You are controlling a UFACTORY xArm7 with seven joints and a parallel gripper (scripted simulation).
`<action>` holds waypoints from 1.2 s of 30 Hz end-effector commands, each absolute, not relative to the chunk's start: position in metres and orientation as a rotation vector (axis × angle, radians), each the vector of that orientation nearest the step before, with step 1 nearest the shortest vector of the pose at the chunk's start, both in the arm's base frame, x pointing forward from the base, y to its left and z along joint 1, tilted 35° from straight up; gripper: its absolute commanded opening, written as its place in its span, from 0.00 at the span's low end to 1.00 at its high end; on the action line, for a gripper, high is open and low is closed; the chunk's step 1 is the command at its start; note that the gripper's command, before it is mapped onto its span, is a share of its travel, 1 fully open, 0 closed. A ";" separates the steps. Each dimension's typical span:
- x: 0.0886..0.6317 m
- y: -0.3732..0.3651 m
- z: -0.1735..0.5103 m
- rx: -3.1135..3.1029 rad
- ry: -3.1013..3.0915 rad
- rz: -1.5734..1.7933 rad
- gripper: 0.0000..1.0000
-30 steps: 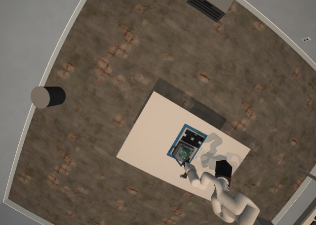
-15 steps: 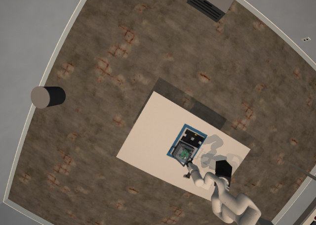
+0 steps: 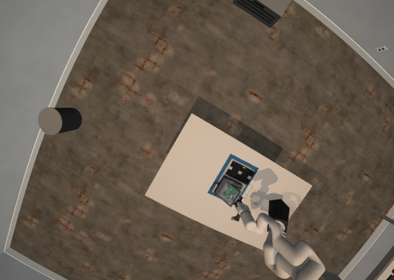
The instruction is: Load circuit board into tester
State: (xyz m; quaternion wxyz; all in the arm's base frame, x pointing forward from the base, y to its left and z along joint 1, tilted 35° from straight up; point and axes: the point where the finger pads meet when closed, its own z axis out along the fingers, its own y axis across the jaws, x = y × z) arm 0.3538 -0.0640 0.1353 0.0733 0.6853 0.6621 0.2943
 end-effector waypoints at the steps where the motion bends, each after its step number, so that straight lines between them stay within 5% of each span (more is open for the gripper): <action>1: 0.354 -0.061 0.124 2.056 1.984 0.884 0.00; 36: 0.356 -0.044 0.073 2.056 1.984 0.885 0.00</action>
